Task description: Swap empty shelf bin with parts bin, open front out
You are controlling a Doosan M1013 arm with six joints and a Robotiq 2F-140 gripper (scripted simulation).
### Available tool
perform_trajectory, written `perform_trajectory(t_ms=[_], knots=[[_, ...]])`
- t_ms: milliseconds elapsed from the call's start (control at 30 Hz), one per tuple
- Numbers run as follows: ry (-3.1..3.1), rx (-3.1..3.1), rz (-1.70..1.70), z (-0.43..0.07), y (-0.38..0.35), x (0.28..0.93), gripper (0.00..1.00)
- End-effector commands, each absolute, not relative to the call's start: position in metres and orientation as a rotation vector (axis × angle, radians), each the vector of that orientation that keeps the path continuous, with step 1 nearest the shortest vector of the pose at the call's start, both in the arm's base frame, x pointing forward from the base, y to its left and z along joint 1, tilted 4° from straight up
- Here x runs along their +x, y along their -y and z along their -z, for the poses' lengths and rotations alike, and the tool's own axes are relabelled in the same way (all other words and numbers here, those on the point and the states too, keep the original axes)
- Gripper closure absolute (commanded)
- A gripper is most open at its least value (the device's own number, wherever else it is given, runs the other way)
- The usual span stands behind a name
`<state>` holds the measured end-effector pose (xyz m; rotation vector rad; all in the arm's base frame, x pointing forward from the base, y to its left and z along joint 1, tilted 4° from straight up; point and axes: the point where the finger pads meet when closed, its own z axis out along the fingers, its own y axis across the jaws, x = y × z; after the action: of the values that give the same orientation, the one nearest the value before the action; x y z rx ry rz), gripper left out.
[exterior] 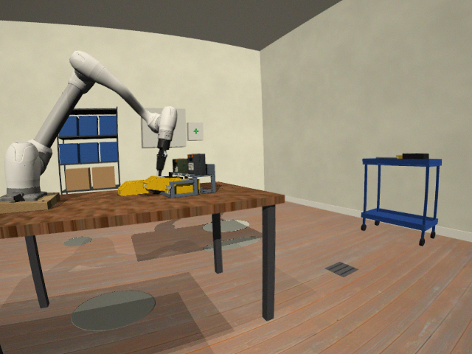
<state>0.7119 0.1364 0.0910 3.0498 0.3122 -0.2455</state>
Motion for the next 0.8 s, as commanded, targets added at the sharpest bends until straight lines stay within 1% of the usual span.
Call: perform_trajectory(t_ms=[0,767], knots=[[-0.312,3.046,0.251,-0.0868,-0.1351,0.7093,0.9],[-0.313,3.047,0.24,-0.0864,-0.1356,0.7117,0.9]])
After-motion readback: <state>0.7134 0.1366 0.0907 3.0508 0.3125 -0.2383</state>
